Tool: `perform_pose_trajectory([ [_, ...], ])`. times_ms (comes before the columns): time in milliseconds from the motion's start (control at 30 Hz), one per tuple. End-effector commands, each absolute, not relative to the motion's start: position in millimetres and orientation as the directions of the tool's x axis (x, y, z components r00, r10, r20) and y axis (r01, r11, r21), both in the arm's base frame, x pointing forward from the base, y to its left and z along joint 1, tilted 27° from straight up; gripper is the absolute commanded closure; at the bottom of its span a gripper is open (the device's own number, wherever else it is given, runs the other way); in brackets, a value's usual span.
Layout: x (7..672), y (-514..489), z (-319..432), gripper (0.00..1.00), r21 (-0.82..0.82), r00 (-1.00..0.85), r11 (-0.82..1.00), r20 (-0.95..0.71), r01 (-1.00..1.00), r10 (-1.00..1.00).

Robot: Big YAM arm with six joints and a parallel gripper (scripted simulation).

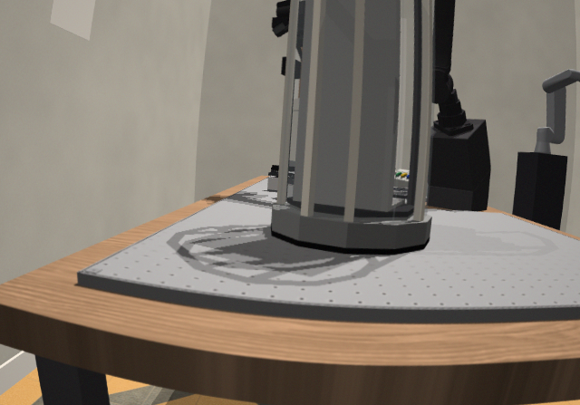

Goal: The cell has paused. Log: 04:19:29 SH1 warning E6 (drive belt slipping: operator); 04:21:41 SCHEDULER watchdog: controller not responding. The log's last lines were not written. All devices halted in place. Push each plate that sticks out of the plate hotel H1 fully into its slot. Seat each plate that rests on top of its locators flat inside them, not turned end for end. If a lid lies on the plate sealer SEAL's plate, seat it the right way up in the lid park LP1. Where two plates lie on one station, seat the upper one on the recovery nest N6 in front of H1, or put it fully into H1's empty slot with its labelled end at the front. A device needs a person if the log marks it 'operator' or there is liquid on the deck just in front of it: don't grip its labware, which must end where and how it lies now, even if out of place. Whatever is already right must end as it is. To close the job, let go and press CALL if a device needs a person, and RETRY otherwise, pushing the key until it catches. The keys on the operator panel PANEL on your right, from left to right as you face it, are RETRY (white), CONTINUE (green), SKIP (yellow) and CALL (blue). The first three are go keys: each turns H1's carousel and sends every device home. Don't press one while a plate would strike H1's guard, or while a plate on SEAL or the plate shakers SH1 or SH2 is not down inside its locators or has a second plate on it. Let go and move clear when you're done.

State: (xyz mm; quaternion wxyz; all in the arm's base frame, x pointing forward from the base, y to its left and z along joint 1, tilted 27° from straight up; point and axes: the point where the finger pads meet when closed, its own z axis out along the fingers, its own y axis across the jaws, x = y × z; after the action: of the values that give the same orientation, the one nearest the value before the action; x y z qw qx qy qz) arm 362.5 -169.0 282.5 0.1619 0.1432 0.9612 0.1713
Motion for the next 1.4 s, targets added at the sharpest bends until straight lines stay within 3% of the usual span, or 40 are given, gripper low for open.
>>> perform_pose_trajectory([
  [0,370.8,-192.2,300.9,1.0,0.357,-0.899,0.914,-0.309,0.193,0.31],
  [467,369.5,-200.6,309.5,1.0,0.397,-0.839,0.848,-0.267,0.352,0.474],
  [1367,372.3,-203.5,300.9,1.0,0.403,-0.843,0.842,-0.246,0.359,0.478],
])
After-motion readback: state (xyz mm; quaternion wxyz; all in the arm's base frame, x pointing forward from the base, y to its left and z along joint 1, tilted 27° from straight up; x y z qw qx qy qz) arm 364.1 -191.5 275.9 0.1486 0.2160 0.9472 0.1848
